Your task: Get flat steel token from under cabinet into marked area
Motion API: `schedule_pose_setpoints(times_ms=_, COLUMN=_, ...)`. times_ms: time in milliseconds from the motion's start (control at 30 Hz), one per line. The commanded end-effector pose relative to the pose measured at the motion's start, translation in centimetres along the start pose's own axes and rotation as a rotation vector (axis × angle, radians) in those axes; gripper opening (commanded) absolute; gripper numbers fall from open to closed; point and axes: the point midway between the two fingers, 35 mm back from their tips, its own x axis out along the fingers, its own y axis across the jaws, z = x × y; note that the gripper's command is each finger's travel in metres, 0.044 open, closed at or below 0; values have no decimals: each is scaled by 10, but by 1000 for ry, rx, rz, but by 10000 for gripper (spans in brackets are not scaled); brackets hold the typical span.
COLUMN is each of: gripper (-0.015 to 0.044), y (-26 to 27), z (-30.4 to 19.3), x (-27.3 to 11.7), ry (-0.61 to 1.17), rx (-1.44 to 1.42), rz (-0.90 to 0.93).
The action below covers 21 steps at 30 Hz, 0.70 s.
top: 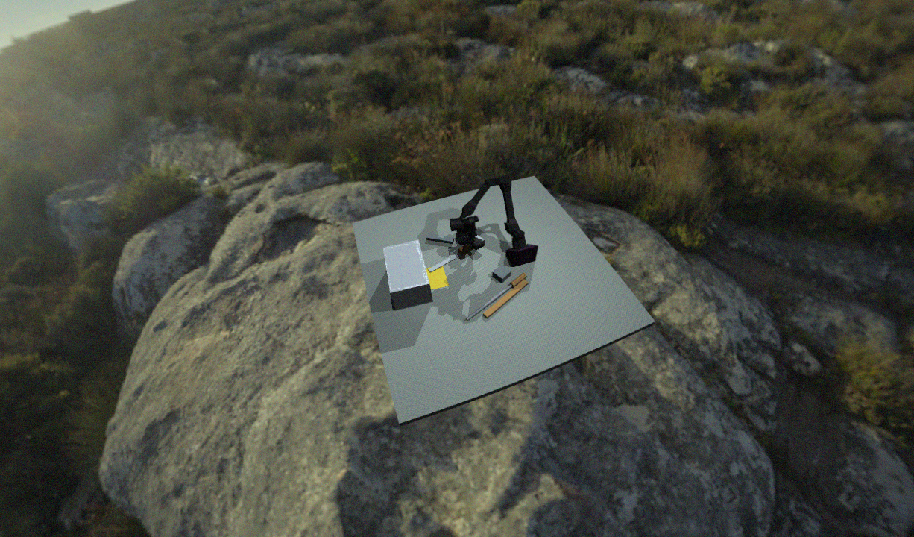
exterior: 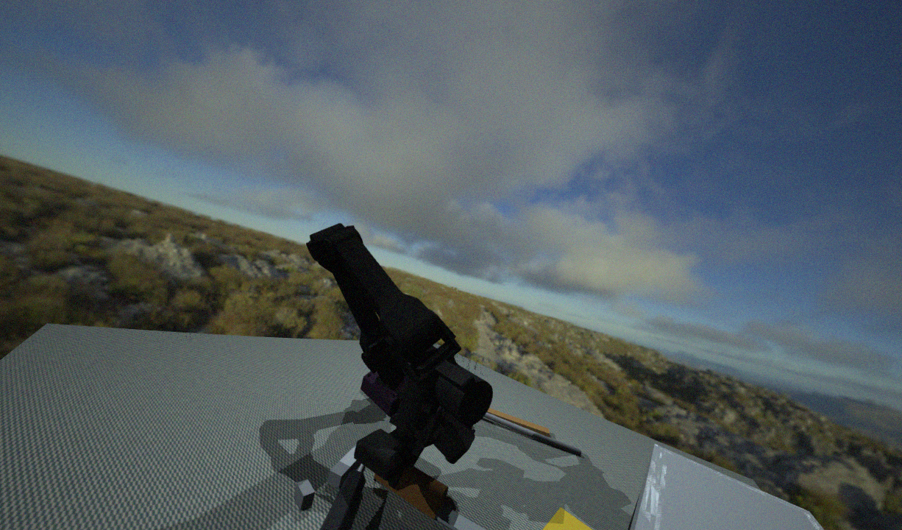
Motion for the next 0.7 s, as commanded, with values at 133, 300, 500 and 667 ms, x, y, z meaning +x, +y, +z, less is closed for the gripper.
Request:
schedule_pose_setpoints(times_ms=133, gripper=200, y=0, z=0, x=0, ry=0, rx=0, rz=0)
schedule_pose_setpoints(times_ms=300, gripper=270, y=0, z=0, x=0, ry=0, rx=0, rz=0)
schedule_pose_setpoints(times_ms=500, gripper=270, y=0, z=0, x=1, ry=-1, rx=1, rz=-4)
schedule_pose_setpoints(times_ms=667, gripper=270, y=0, z=0, x=1, ry=-1, rx=2, rz=-4)
